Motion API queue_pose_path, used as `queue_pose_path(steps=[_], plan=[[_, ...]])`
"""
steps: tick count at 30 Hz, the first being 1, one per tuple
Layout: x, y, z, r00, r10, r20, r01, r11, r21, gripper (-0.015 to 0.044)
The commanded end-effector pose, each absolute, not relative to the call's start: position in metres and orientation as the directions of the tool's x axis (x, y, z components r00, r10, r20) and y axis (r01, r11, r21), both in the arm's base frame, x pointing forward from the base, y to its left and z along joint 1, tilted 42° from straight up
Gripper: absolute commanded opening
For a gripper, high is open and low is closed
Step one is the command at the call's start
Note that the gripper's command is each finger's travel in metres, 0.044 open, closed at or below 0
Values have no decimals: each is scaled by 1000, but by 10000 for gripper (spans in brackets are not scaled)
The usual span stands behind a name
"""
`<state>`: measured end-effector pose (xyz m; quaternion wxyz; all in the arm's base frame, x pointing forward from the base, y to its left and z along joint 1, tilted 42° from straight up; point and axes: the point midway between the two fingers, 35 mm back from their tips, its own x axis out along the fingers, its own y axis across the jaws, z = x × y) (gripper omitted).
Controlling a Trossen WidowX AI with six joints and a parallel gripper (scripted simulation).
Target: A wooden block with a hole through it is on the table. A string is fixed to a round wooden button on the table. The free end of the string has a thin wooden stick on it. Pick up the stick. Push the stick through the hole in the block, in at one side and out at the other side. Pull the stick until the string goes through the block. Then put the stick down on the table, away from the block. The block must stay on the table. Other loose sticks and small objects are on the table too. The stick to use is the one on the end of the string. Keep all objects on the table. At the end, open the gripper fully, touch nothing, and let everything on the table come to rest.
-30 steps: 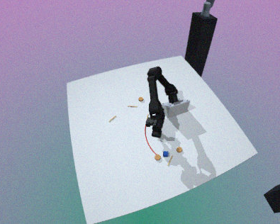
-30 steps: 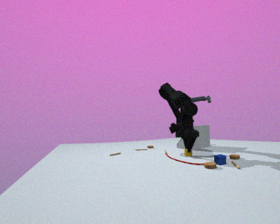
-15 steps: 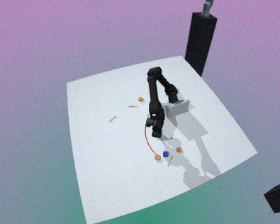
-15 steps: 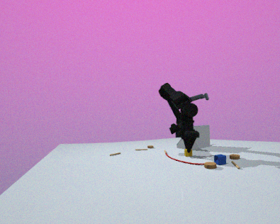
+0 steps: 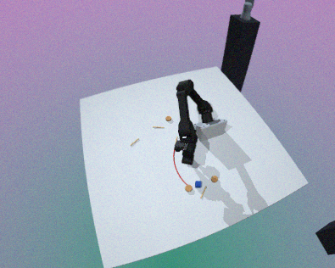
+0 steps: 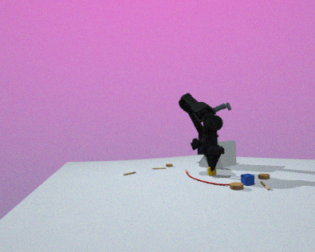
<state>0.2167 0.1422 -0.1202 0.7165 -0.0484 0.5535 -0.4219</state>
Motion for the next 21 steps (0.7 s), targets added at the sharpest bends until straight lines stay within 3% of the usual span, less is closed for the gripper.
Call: queue_pose_path(steps=[1,16,21], plan=[[217,145,-118,30,-656,-754,555,638,-533,0],[216,150,-112,32,-658,-752,555,638,-534,0],[211,152,-115,118,-697,-707,555,637,-536,0]])
